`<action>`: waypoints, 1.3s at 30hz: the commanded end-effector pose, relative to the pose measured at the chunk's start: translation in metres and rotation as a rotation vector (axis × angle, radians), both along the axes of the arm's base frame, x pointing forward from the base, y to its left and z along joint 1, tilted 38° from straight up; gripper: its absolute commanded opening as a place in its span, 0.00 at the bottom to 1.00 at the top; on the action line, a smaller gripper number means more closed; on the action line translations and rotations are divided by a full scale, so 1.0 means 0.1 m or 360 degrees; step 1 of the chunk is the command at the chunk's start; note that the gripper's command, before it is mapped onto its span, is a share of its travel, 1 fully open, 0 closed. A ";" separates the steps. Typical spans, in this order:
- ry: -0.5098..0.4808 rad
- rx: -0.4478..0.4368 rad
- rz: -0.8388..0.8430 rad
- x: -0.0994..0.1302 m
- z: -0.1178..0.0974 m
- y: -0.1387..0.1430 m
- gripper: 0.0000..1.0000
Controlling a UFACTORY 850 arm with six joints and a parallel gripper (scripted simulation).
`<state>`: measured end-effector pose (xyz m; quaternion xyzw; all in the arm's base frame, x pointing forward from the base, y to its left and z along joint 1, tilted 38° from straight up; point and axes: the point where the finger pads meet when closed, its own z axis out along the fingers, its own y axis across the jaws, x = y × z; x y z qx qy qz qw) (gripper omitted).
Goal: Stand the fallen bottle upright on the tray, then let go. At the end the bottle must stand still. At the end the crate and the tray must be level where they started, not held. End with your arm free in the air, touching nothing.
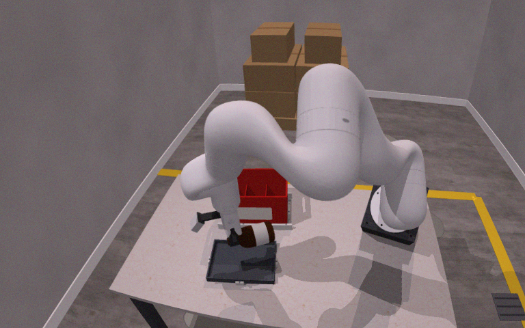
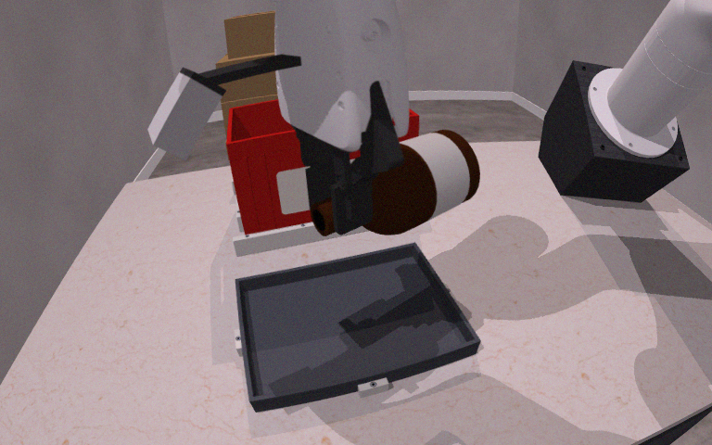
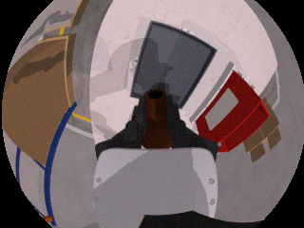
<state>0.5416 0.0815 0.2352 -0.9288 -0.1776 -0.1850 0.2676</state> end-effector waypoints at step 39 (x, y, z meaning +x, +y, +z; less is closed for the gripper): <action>0.0230 0.0103 -0.0327 0.01 0.01 0.00 0.00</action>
